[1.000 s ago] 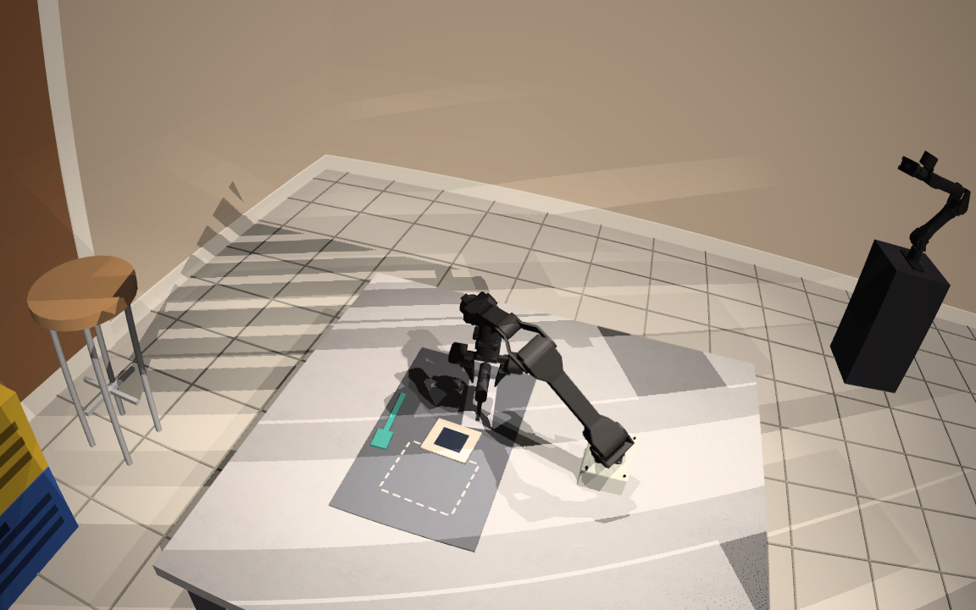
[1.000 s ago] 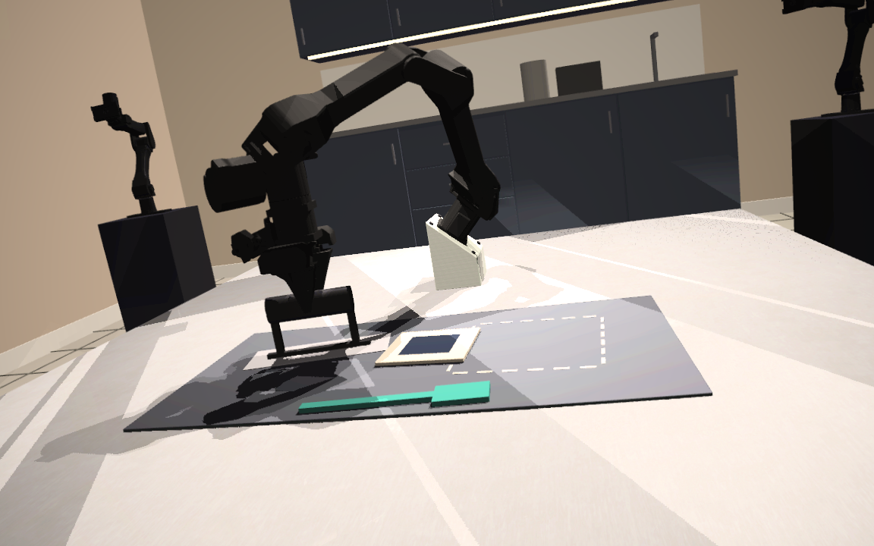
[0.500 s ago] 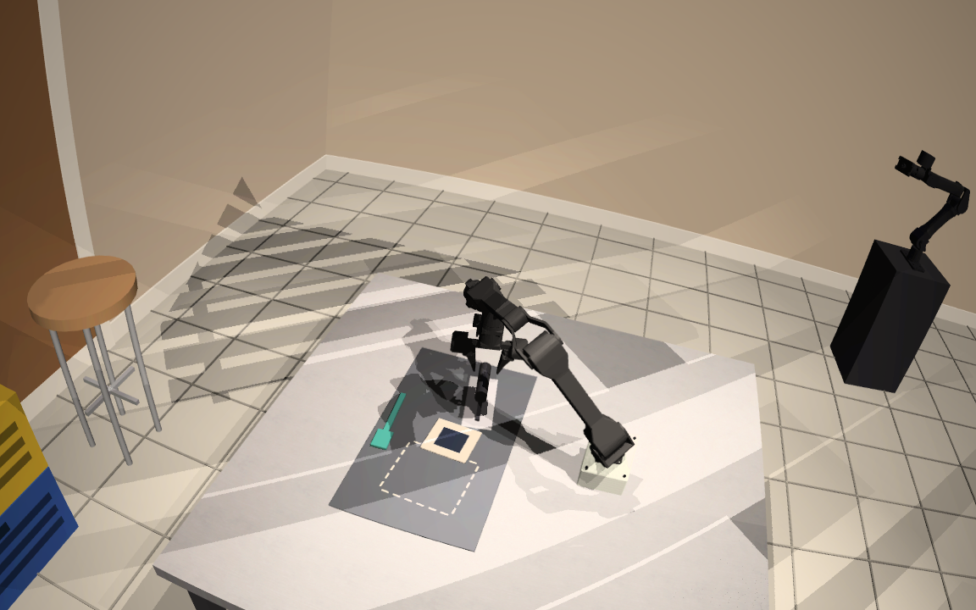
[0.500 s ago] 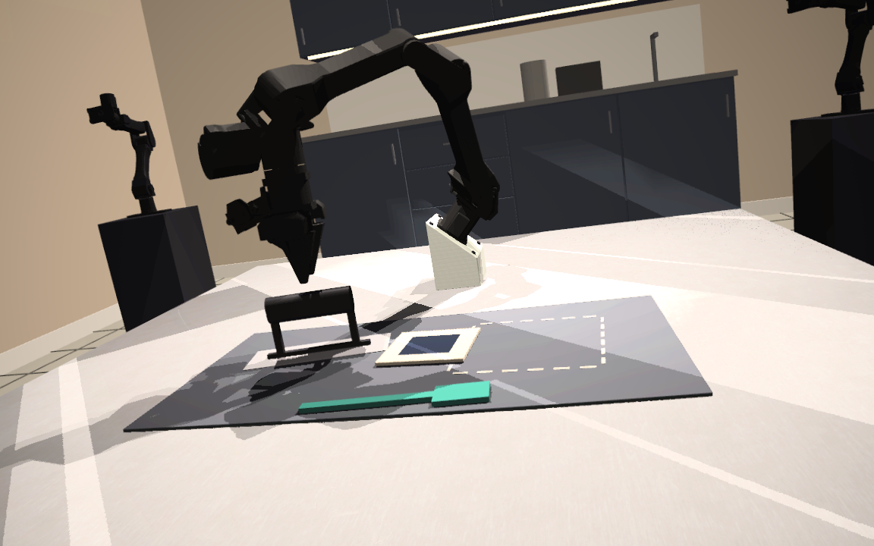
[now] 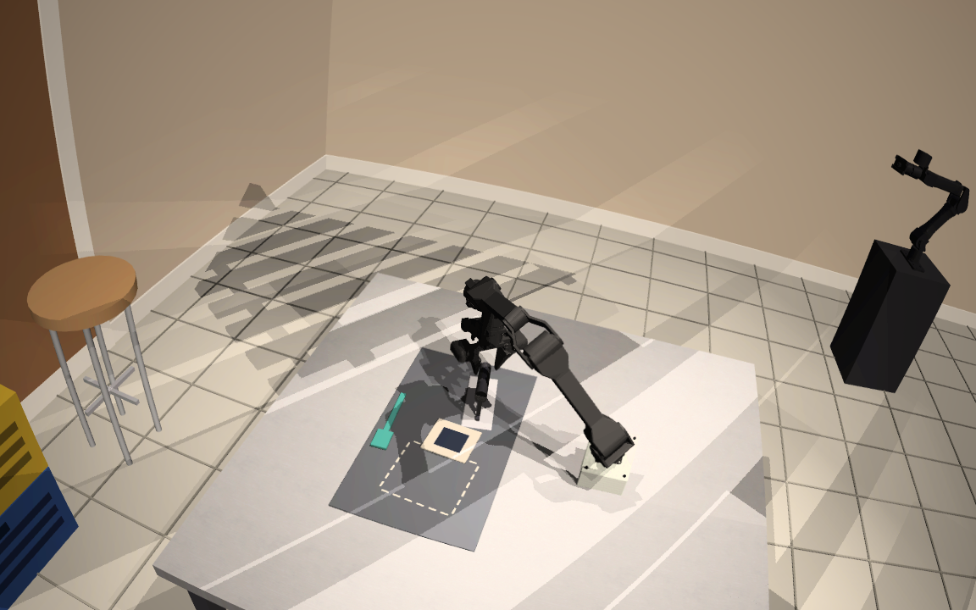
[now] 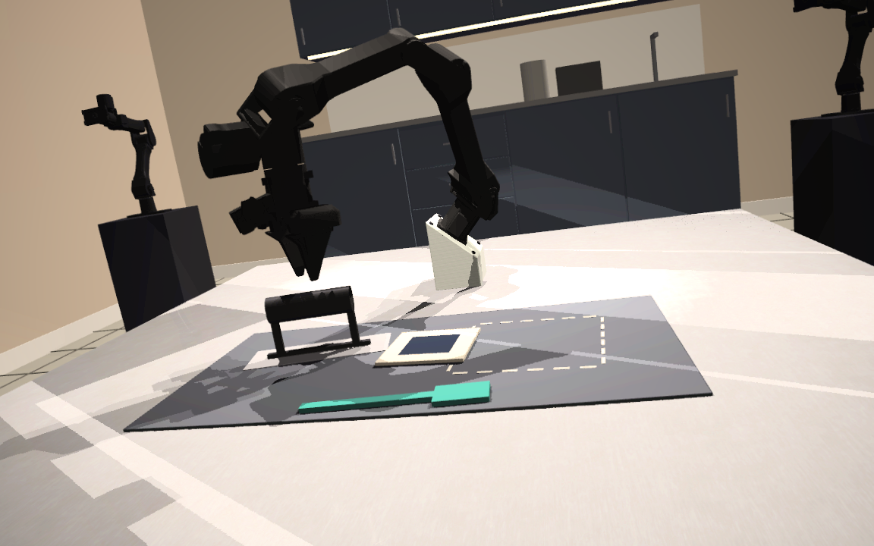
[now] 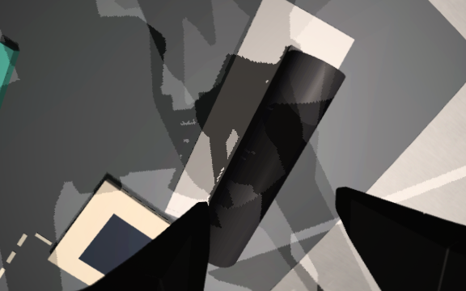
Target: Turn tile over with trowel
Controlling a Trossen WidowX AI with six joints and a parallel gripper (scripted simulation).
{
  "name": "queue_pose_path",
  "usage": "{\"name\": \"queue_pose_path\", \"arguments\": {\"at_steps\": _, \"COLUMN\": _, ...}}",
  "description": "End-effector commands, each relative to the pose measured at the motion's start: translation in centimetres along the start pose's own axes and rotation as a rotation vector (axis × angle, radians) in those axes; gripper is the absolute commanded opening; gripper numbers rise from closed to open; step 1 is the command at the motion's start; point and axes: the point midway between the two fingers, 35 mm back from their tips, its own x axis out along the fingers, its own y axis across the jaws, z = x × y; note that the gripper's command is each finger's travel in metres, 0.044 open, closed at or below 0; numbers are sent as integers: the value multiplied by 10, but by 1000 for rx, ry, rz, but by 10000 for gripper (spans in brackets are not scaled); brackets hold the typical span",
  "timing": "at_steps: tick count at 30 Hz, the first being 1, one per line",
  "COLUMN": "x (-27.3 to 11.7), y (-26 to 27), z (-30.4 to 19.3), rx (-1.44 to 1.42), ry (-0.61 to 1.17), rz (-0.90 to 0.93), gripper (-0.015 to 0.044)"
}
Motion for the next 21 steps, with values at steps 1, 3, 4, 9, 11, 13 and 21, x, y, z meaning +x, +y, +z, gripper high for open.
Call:
{"name": "queue_pose_path", "arguments": {"at_steps": 1, "x": 0, "y": -1, "z": 0, "rx": -133, "ry": 0, "rz": -4, "gripper": 270}}
{"name": "queue_pose_path", "arguments": {"at_steps": 3, "x": 0, "y": -1, "z": 0, "rx": -202, "ry": 0, "rz": -4, "gripper": 270}}
{"name": "queue_pose_path", "arguments": {"at_steps": 4, "x": 0, "y": -1, "z": 0, "rx": -237, "ry": 0, "rz": -4, "gripper": 270}}
{"name": "queue_pose_path", "arguments": {"at_steps": 9, "x": 0, "y": -1, "z": 0, "rx": -411, "ry": 0, "rz": -5, "gripper": 270}}
{"name": "queue_pose_path", "arguments": {"at_steps": 11, "x": 0, "y": -1, "z": 0, "rx": -481, "ry": 1, "rz": -7, "gripper": 270}}
{"name": "queue_pose_path", "arguments": {"at_steps": 13, "x": 0, "y": -1, "z": 1, "rx": -551, "ry": 1, "rz": -8, "gripper": 270}}
{"name": "queue_pose_path", "arguments": {"at_steps": 21, "x": 0, "y": -1, "z": 1, "rx": -829, "ry": 3, "rz": -11, "gripper": 270}}
